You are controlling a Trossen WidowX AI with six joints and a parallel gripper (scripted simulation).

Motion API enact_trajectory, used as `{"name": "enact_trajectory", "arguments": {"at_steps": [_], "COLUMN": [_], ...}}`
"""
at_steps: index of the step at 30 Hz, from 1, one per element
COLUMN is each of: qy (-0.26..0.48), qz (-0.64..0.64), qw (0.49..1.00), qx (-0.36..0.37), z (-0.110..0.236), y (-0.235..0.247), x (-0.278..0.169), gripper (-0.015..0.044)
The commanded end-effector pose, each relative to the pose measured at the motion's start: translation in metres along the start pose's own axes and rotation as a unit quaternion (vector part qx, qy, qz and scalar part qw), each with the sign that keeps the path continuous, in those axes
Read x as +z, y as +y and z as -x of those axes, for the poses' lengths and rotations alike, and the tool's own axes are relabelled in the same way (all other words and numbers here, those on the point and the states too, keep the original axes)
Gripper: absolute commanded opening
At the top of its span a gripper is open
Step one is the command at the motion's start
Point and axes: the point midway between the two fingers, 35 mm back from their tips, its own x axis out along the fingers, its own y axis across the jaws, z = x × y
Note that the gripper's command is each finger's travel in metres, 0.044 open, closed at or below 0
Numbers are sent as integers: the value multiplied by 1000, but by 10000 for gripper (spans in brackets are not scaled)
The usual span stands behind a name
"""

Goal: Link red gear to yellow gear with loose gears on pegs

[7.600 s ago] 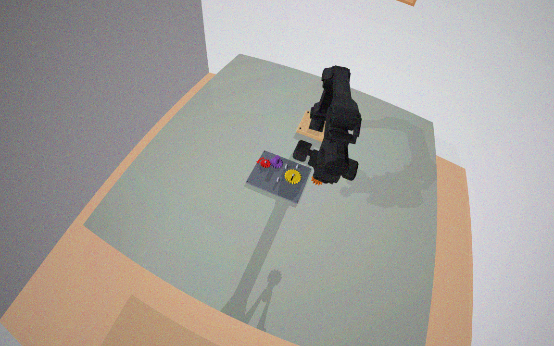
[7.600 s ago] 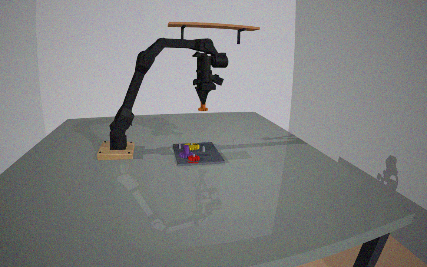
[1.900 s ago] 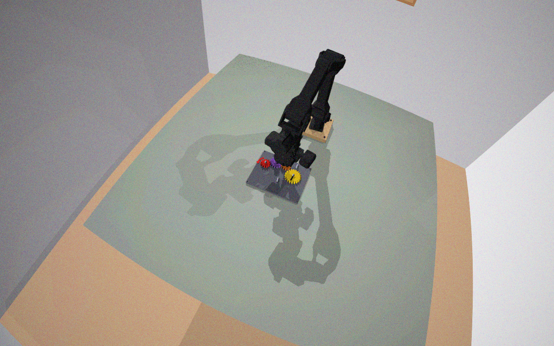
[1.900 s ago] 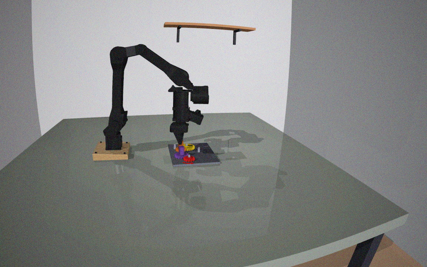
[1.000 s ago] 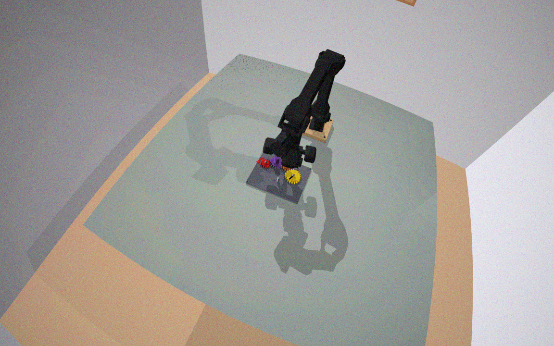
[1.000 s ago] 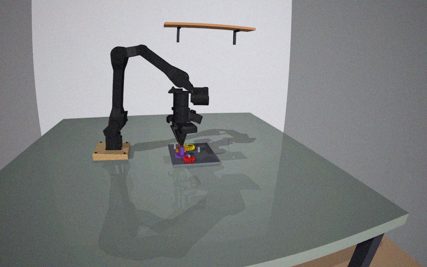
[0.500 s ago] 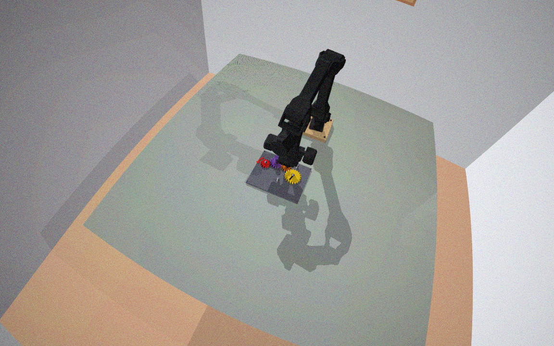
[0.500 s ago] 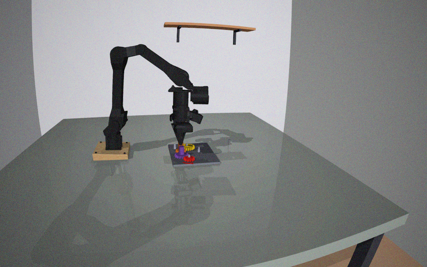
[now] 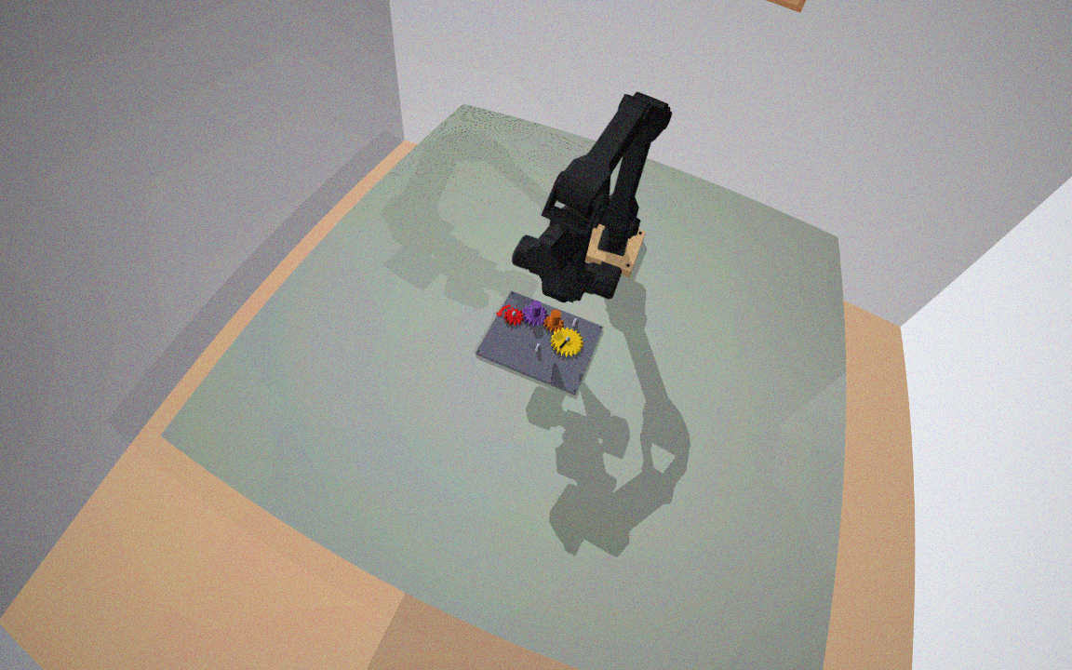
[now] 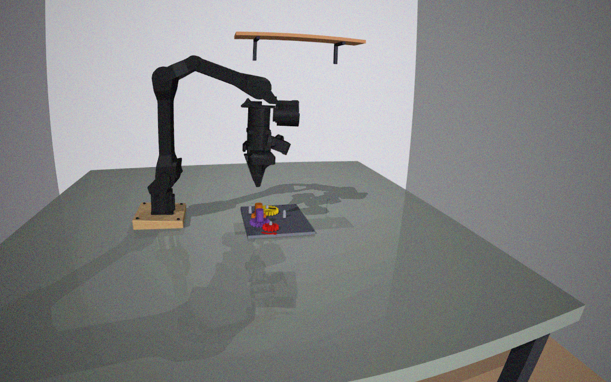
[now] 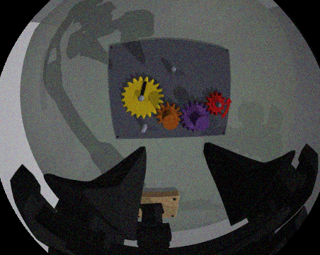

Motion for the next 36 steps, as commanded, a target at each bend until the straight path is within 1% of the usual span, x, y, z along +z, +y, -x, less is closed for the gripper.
{"name": "enact_trajectory", "arguments": {"at_steps": [1, 4, 5, 36], "qy": [-10, -10, -10, -10], "qz": [0, 0, 0, 0], "qw": [1000, 1000, 1000, 1000], "qx": [-2, -2, -2, -2], "z": [23, 23, 23, 23], "y": [0, 0, 0, 0], "x": [-1, -1, -1, -1], "gripper": [350, 429, 440, 440]}}
